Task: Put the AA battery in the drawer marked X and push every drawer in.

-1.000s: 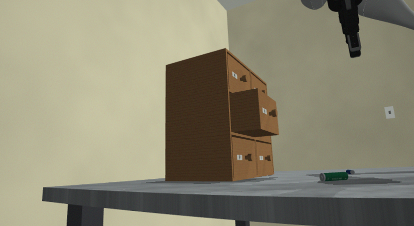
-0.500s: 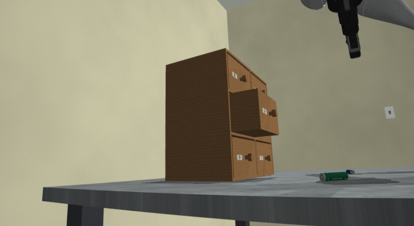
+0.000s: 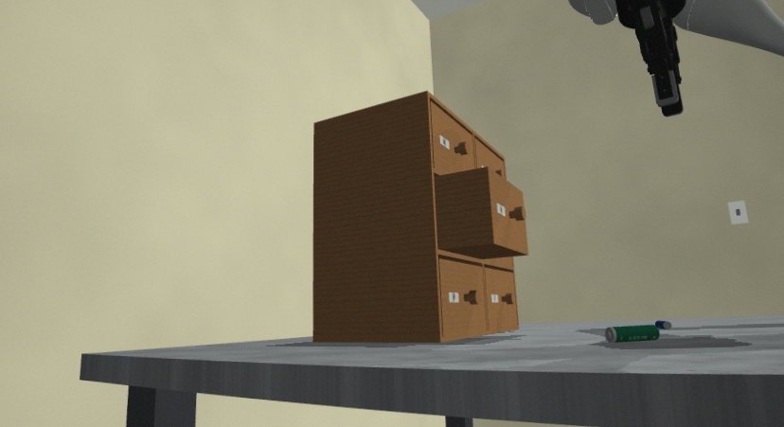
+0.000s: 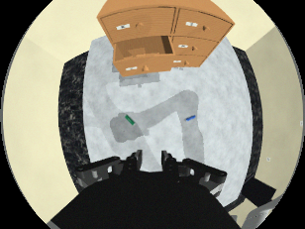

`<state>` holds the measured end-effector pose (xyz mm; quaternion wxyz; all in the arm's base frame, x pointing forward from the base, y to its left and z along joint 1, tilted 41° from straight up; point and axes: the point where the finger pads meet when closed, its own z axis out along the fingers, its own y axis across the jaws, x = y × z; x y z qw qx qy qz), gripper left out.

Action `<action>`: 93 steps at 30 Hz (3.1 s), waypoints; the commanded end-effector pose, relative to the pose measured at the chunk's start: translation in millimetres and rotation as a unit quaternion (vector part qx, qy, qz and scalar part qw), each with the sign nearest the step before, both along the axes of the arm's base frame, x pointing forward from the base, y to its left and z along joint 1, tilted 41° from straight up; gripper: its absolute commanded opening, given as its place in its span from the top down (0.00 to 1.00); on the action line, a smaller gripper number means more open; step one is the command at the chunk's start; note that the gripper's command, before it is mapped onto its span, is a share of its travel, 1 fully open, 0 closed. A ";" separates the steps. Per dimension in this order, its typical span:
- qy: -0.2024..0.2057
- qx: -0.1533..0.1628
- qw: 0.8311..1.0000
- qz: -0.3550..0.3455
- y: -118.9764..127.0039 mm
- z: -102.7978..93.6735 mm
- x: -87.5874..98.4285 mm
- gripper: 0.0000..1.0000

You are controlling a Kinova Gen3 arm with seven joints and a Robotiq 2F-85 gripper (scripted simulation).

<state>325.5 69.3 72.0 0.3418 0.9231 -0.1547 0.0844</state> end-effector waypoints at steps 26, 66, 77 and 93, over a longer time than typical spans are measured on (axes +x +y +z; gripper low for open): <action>-0.165 0.012 0.968 -0.188 -12.9 -38.0 19.9 0.67; -0.452 0.035 0.726 -0.517 -39.7 -113.0 59.9 0.67; -0.517 0.040 0.617 -0.591 -47.5 -134.9 71.5 0.67; -0.570 0.044 0.498 -0.652 -55.1 -156.2 82.8 0.67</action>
